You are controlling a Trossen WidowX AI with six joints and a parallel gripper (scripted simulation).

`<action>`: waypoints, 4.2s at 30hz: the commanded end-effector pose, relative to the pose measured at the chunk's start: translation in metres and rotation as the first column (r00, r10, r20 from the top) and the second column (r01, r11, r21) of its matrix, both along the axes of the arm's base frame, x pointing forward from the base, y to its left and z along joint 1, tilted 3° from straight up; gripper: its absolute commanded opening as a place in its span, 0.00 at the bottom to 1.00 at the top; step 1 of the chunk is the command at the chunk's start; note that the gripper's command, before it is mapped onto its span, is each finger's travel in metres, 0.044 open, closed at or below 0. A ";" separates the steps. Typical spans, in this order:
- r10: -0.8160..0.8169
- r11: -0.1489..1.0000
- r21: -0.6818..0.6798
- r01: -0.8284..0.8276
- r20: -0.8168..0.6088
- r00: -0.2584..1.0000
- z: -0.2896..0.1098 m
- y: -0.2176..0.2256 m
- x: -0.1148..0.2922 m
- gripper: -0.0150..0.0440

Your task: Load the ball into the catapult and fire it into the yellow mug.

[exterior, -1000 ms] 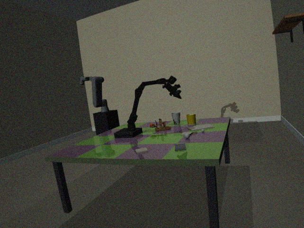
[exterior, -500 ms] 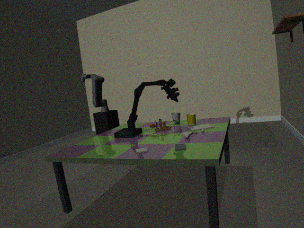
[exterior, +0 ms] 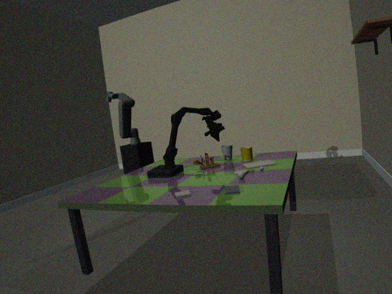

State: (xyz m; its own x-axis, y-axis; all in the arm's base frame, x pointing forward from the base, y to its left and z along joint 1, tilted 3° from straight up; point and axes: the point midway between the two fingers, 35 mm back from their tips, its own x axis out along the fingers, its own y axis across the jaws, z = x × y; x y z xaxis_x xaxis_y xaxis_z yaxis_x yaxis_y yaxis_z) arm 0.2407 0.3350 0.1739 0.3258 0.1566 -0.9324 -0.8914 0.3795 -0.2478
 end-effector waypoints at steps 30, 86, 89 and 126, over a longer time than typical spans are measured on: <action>0.518 0.494 -0.688 -0.532 -0.260 0.815 -0.060 -0.106 -0.122 0.25; 0.595 0.141 -0.783 -0.606 -0.422 0.684 -0.127 -0.136 -0.138 0.25; 0.594 0.140 -0.783 -0.606 -0.423 0.684 -0.131 -0.137 -0.138 0.25; 0.684 0.147 -0.751 -0.643 -0.392 0.615 -0.063 -0.099 -0.182 0.25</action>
State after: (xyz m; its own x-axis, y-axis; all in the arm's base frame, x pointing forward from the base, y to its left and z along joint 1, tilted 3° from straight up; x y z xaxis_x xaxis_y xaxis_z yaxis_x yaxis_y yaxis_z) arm 0.0670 0.2369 0.0902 0.5306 -0.4257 -0.7330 -0.6813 -0.7287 -0.0699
